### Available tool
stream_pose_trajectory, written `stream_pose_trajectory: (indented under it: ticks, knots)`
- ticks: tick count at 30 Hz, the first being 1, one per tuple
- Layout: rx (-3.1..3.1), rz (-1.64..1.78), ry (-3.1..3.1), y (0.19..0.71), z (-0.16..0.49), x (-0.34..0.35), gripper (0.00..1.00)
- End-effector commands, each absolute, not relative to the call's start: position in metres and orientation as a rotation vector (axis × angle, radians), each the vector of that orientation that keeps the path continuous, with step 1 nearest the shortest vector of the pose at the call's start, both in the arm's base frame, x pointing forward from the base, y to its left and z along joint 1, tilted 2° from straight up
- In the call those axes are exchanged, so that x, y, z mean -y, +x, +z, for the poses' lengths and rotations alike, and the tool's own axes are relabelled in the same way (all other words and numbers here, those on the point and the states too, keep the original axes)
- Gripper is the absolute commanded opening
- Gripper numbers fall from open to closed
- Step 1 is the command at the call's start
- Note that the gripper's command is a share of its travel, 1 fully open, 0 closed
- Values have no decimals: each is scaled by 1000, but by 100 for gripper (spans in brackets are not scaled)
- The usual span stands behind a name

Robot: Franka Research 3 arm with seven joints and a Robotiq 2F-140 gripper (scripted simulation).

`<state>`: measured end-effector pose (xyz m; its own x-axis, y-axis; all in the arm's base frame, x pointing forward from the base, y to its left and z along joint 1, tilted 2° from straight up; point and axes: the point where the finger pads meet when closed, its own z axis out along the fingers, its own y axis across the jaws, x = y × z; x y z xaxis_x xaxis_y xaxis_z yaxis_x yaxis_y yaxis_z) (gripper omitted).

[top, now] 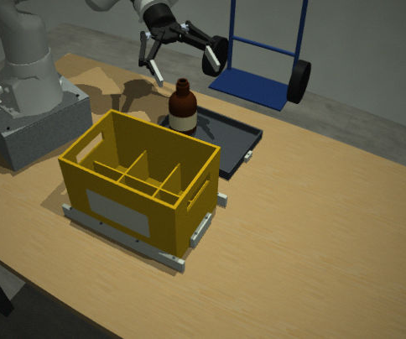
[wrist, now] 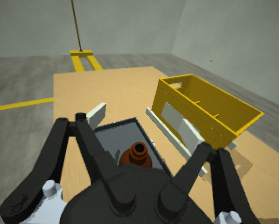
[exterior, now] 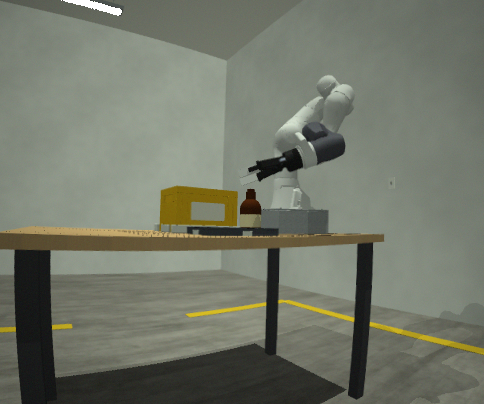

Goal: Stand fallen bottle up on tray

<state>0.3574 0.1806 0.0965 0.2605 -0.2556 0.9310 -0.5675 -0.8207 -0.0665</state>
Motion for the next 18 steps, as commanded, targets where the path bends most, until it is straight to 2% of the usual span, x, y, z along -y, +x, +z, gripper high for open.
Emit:
stream_pose_trajectory:
  ticks: [1,18]
  knots:
    - [722,1575,2243,357,108,-178,100]
    - [722,1575,2243,357,135,-177,100]
